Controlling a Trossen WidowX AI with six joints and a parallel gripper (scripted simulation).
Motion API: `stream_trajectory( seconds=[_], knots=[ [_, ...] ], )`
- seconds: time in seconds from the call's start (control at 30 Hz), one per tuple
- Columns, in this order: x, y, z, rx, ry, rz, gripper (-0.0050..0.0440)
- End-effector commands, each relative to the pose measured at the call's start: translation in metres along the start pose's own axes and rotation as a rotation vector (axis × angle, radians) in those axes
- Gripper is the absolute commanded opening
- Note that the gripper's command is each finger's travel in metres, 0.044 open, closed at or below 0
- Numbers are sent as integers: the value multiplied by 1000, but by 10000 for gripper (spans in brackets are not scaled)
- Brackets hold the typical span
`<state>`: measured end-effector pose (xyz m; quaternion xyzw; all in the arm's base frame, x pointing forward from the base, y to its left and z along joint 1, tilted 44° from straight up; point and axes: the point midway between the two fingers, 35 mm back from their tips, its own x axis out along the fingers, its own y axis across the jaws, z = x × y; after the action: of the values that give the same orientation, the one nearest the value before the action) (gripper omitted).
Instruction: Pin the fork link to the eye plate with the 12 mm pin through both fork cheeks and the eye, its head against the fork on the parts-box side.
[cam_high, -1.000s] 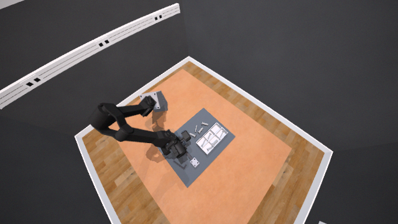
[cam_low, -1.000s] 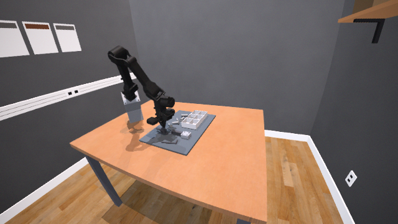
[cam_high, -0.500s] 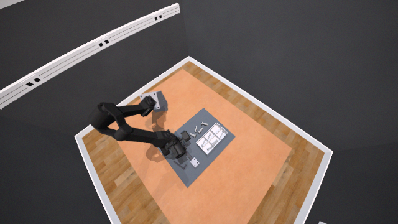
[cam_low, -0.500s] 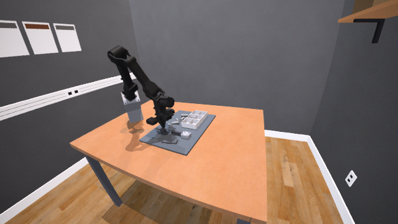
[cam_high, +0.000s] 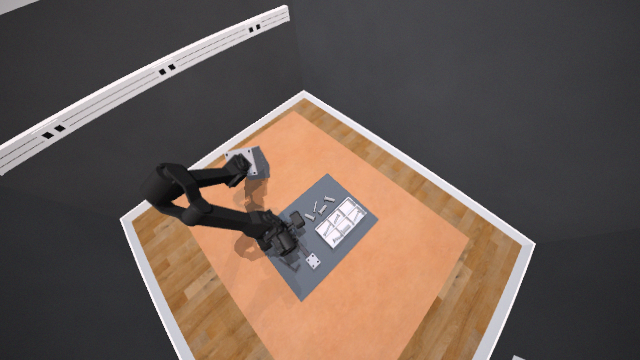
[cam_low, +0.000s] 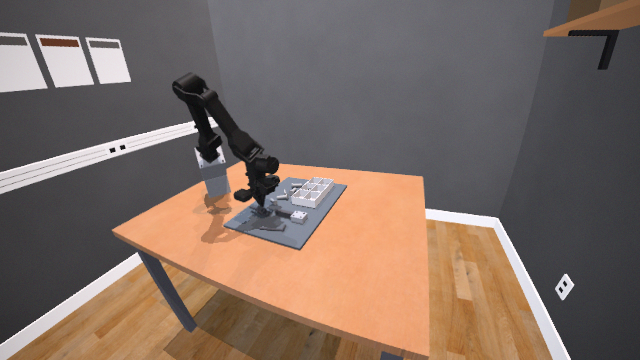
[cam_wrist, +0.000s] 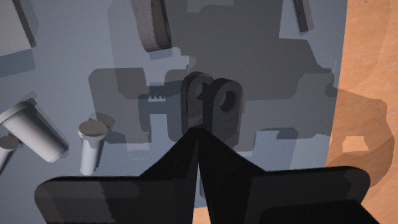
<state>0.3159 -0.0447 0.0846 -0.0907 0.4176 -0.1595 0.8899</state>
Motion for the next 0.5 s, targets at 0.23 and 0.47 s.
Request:
stream_trajectory(
  seconds=[0.23,0.47],
  knots=[
    [-3,-4,1,2,-9,-3,-50],
    [-5,-4,2,4,-13,-3,-50]
  ],
)
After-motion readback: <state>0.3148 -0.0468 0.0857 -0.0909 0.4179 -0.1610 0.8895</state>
